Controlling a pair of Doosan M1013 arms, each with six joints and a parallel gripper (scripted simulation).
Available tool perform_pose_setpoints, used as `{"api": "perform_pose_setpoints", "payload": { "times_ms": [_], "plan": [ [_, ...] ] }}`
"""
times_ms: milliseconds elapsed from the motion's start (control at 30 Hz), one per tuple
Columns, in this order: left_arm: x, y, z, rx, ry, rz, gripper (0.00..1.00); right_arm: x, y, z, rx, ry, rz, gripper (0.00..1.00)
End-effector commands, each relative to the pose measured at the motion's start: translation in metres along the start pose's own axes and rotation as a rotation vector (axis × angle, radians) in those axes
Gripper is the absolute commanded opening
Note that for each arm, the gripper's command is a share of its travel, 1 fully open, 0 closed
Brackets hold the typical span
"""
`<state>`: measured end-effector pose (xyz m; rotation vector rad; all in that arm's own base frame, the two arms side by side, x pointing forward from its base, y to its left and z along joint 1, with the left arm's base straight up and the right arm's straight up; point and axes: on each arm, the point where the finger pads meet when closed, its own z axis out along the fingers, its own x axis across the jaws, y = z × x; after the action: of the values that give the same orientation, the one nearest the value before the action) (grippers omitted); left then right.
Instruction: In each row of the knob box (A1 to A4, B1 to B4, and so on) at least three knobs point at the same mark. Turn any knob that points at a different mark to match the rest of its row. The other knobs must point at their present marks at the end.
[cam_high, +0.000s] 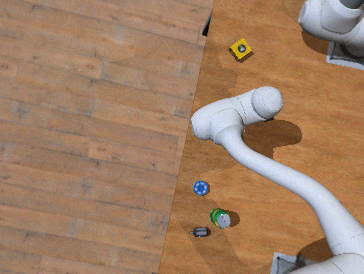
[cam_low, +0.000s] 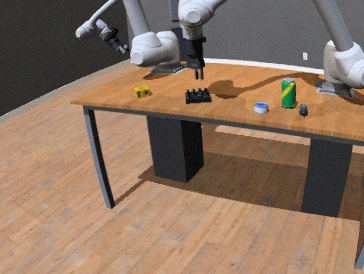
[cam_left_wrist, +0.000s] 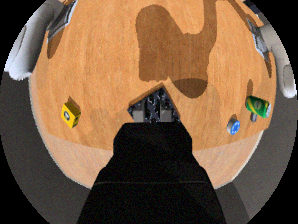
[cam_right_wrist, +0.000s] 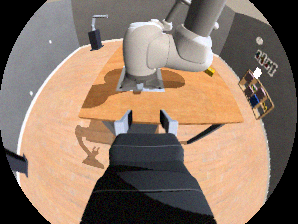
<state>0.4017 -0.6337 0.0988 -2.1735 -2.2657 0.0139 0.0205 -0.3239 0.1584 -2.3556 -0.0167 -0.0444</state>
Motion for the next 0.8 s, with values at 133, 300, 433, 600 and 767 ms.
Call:
{"api": "perform_pose_setpoints", "payload": {
  "times_ms": [133, 300, 433, 600, 767],
  "plan": [
    [-0.0011, 0.0030, -0.0045, -0.009, 0.002, -0.298, 0.46, 0.0001, -0.0001, -0.0004, -0.001, 0.000, 0.000, 1.00],
    [-0.0014, 0.0058, -0.0066, -0.009, 0.001, -0.475, 0.46, 0.0001, -0.0001, -0.0004, -0.001, 0.000, 0.000, 1.00],
    [-0.0014, 0.0067, -0.0072, -0.009, 0.001, -0.522, 0.46, 0.0001, -0.0001, -0.0004, -0.001, 0.000, 0.000, 1.00],
    [-0.0014, 0.0070, -0.0073, -0.009, 0.001, -0.537, 0.46, 0.0001, -0.0001, -0.0004, -0.001, 0.000, 0.000, 1.00],
    [-0.0014, 0.0070, -0.0073, -0.009, 0.001, -0.537, 0.46, 0.0001, -0.0001, -0.0004, -0.001, 0.000, 0.000, 1.00]
  ]
}}
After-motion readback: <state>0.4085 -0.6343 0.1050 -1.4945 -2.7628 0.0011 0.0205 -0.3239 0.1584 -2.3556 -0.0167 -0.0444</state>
